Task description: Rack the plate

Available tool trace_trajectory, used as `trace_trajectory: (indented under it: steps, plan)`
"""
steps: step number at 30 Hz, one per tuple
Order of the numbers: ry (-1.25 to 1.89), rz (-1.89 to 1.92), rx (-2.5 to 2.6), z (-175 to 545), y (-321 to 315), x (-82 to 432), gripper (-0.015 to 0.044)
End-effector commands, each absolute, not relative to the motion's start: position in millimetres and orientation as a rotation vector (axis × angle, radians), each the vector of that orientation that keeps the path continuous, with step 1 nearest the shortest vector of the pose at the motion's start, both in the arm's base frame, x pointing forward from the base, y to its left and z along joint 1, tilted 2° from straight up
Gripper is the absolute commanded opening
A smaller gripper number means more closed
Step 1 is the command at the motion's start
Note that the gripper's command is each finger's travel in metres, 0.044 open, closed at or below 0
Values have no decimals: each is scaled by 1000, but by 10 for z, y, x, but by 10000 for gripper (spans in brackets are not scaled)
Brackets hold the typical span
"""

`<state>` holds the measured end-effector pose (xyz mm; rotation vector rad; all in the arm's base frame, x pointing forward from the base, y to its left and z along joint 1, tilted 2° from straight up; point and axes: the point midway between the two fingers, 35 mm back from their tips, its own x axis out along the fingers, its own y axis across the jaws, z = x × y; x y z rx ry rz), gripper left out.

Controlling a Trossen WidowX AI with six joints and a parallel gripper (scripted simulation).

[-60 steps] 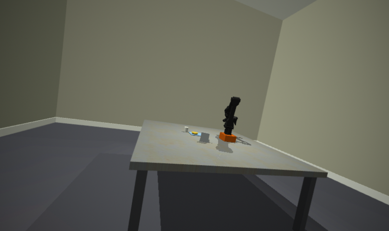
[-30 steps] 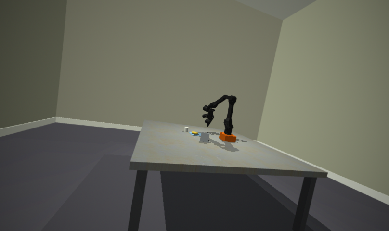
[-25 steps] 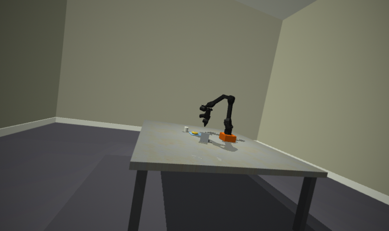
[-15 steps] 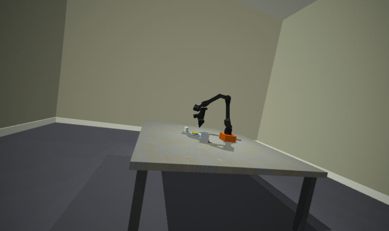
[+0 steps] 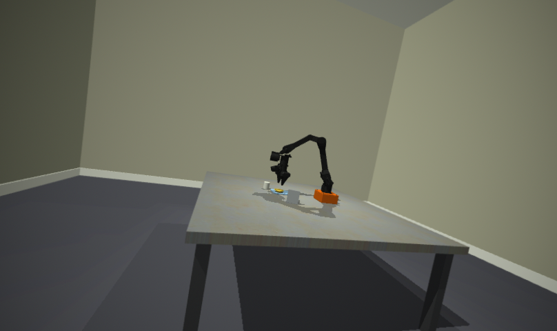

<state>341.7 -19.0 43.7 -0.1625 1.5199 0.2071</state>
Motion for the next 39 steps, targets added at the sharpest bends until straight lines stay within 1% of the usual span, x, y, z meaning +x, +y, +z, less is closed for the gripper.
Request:
trace_trajectory:
  steps: [1,33,36,39]
  plan:
    - [1522,207,-153,378,-187,3427,400]
    - [1523,207,-153,-117,-179,3434,400]
    - [1523,207,-153,-117,-179,3434,384]
    - [1523,207,-153,-117,-179,3434,384]
